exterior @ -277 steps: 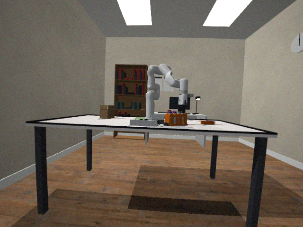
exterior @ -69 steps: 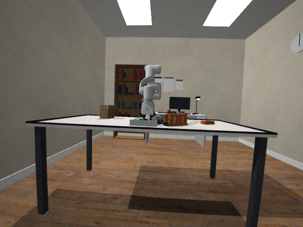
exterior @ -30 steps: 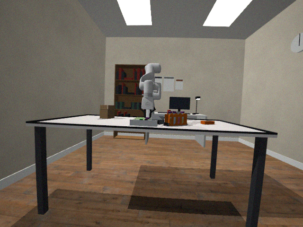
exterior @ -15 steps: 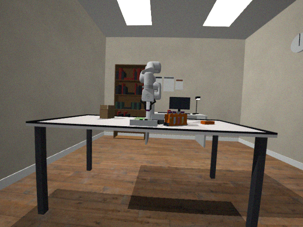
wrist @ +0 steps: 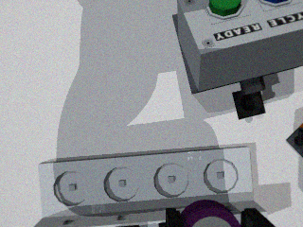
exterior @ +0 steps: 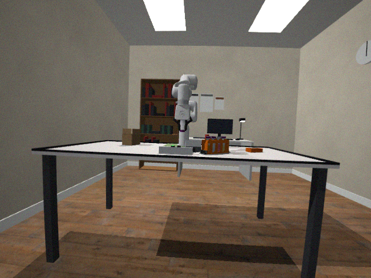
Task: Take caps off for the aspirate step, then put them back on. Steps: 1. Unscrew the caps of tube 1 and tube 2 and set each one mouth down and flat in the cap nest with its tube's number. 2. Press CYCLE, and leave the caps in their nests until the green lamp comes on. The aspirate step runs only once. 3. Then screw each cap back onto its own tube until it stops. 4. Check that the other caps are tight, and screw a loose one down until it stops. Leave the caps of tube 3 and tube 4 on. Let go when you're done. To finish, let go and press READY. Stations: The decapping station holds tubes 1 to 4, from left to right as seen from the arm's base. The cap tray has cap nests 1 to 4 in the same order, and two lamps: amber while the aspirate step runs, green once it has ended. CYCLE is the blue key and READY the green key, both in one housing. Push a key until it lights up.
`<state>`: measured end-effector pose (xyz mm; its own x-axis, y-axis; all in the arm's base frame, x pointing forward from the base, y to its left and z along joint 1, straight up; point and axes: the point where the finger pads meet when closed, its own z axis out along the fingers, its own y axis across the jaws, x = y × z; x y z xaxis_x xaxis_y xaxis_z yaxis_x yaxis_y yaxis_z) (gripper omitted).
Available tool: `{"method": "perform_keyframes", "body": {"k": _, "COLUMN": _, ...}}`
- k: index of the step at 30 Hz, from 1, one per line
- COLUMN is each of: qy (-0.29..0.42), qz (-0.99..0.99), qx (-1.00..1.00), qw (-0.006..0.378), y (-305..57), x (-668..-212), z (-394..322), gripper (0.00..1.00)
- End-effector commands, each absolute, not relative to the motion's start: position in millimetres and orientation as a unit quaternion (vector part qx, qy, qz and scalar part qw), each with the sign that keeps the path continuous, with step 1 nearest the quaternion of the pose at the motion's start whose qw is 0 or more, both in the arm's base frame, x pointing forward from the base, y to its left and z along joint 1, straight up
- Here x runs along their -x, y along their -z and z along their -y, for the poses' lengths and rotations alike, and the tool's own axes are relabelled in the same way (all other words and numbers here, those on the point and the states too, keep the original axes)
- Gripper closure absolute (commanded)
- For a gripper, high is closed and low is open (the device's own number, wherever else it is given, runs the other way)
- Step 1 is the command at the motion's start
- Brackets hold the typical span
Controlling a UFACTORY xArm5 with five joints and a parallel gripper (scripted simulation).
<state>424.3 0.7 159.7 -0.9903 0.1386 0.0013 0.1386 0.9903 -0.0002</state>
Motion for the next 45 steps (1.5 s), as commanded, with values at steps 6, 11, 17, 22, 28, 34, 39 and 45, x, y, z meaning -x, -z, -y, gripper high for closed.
{"method": "perform_keyframes", "body": {"k": 6, "qy": -0.003, "qz": 0.976, "qx": 0.219, "qw": -0.002, "y": -162, "x": -409, "z": -50, "gripper": 1.0}}
{"method": "perform_keyframes", "body": {"k": 11, "qy": -0.003, "qz": 0.976, "qx": 0.219, "qw": -0.002, "y": -161, "x": -400, "z": -75, "gripper": 1.0}}
{"method": "perform_keyframes", "body": {"k": 17, "qy": -0.003, "qz": 0.976, "qx": 0.219, "qw": -0.002, "y": -161, "x": -390, "z": -104, "gripper": 1.0}}
{"method": "perform_keyframes", "body": {"k": 22, "qy": -0.003, "qz": 0.976, "qx": 0.219, "qw": -0.002, "y": -161, "x": -386, "z": -118, "gripper": 1.0}}
{"method": "perform_keyframes", "body": {"k": 28, "qy": -0.003, "qz": 0.976, "qx": 0.219, "qw": -0.002, "y": -161, "x": -374, "z": -152, "gripper": 1.0}}
{"method": "perform_keyframes", "body": {"k": 34, "qy": -0.003, "qz": 0.976, "qx": 0.219, "qw": -0.002, "y": -161, "x": -364, "z": -181, "gripper": 1.0}}
{"method": "perform_keyframes", "body": {"k": 39, "qy": -0.003, "qz": 0.976, "qx": 0.219, "qw": -0.002, "y": -161, "x": -359, "z": -195, "gripper": 1.0}}
{"method": "perform_keyframes", "body": {"k": 45, "qy": -0.003, "qz": 0.976, "qx": 0.219, "qw": -0.002, "y": -160, "x": -347, "z": -230, "gripper": 1.0}}
